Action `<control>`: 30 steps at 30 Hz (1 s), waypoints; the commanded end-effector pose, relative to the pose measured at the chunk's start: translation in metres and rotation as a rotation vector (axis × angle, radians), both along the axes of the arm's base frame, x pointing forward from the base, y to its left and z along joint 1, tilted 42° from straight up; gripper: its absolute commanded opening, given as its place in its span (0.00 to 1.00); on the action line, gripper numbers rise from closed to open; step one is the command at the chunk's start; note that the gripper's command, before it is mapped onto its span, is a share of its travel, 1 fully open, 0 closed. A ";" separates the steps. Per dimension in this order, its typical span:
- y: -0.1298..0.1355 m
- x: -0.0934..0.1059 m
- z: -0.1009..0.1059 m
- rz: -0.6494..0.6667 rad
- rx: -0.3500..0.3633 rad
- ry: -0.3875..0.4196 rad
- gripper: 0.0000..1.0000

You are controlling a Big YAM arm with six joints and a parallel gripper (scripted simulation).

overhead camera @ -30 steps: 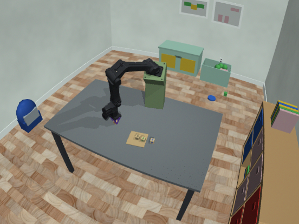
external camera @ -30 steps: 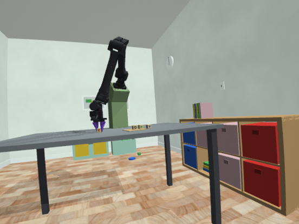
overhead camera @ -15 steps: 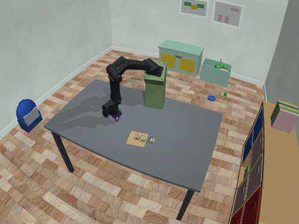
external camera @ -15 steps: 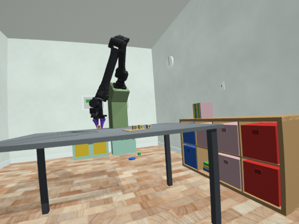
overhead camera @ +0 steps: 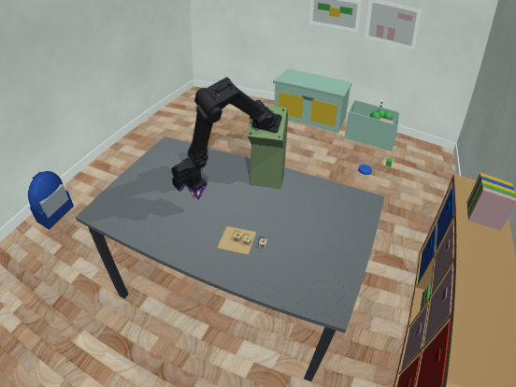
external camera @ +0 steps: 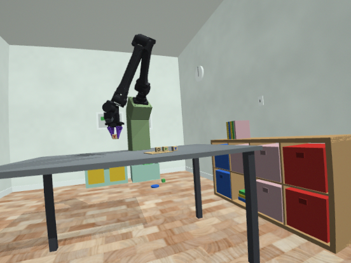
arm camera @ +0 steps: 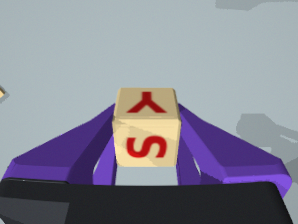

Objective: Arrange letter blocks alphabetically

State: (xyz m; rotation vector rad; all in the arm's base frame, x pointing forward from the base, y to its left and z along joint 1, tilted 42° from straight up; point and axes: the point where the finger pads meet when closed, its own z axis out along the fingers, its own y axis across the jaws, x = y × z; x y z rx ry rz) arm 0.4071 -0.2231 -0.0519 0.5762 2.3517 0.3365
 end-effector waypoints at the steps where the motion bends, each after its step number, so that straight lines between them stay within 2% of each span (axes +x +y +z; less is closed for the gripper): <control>1: 0.006 -0.005 0.002 0.021 -0.007 0.006 0.26; 2: 0.010 -0.010 -0.012 0.020 0.013 0.032 0.26; 3: 0.009 -0.009 -0.011 0.020 0.011 0.029 0.26; 9: 0.008 -0.004 -0.005 0.014 0.008 0.016 0.26; 11: 0.010 0.000 0.004 -0.001 0.012 0.008 0.26; 16: 0.029 0.010 0.013 -0.093 0.097 0.031 0.26; 18: 0.029 0.010 0.013 -0.093 0.097 0.031 0.26; 25: 0.088 0.038 0.043 -0.371 0.341 0.072 0.26; 30: 0.139 0.053 0.067 -0.492 0.461 0.085 0.26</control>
